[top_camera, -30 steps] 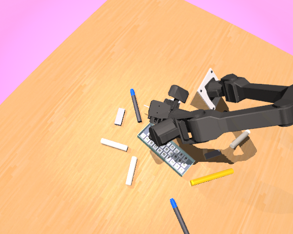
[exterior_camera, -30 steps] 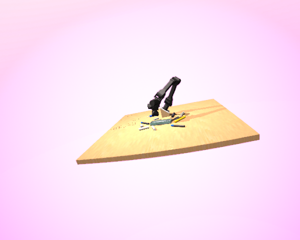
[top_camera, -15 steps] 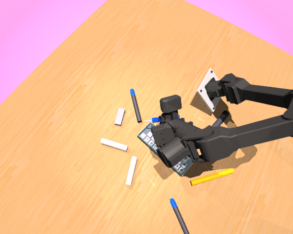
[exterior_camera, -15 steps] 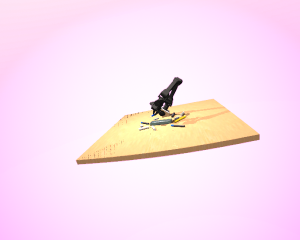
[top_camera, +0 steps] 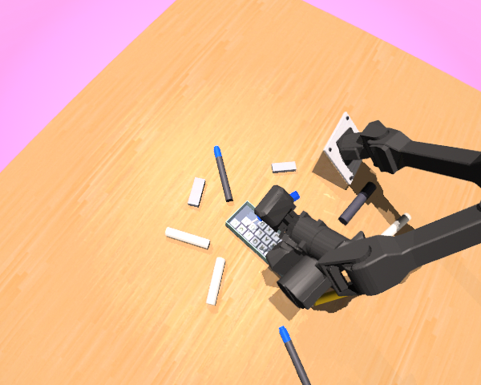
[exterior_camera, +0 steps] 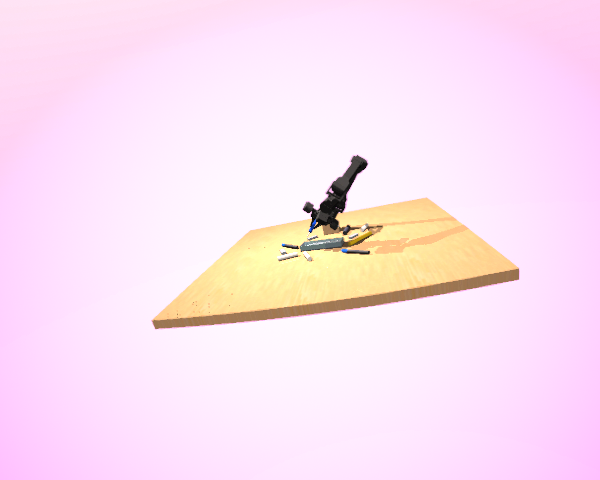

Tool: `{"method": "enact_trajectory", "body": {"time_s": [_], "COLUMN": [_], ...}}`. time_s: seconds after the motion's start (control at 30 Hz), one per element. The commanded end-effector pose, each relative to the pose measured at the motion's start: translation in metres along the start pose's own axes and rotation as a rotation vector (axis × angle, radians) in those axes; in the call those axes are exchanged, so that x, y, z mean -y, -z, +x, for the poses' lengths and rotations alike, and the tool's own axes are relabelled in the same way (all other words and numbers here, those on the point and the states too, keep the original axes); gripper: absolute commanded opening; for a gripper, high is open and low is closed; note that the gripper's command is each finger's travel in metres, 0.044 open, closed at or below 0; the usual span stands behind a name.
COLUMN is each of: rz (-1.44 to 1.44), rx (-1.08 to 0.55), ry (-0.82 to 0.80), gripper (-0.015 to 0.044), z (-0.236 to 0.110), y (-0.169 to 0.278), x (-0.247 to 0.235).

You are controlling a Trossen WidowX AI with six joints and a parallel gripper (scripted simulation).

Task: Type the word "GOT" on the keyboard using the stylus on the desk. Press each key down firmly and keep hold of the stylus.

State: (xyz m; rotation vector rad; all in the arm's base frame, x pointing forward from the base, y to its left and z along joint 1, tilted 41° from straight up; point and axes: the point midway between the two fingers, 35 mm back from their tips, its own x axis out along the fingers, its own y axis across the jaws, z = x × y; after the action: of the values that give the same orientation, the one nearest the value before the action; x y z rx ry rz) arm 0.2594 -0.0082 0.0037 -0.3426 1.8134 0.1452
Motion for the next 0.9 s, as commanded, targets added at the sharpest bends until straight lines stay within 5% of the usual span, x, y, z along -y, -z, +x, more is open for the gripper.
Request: {"method": "enact_trajectory", "body": {"time_s": [0.0,0.87], "rz": [-0.195,-1.295], "rx": [0.011,-0.072], "ry": [0.039,0.228], "gripper": [0.0,0.0], "z": [-0.014,-0.081], "y": [-0.006,-0.019], "x": [-0.004,-0.04]}}
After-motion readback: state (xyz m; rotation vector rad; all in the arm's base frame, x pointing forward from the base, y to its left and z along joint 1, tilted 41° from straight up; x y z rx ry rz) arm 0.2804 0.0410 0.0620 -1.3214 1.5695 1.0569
